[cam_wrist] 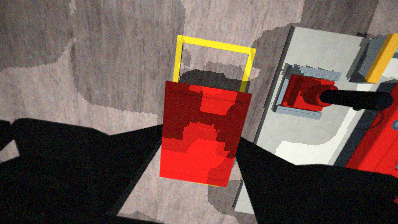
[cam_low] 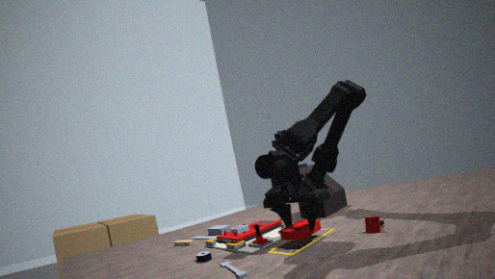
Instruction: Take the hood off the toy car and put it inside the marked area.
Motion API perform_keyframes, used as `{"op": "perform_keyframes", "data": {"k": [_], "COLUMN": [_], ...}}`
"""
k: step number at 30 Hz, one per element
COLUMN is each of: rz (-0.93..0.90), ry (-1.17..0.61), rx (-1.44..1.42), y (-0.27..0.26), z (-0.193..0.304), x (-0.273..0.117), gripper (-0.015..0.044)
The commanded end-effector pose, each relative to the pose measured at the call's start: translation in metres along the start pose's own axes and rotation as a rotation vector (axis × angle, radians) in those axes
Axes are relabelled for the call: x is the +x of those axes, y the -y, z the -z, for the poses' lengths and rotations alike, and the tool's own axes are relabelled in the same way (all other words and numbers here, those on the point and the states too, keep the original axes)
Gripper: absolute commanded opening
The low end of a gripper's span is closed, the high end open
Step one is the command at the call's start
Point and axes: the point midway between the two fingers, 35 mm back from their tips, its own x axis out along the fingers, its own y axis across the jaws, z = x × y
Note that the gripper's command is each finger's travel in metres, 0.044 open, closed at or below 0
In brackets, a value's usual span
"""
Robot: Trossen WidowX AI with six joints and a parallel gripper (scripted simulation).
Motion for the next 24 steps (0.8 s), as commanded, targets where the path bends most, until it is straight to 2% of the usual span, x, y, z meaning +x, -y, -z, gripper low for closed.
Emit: {"op": "perform_keyframes", "data": {"k": [1, 24], "rz": [0.003, 0.002], "ry": [-0.001, -0.001], "rx": [0.003, 0.003], "y": [0.0, 0.0], "z": [0.0, 0.0], "x": [0.002, 0.013], "gripper": [0.0, 0.0]}}
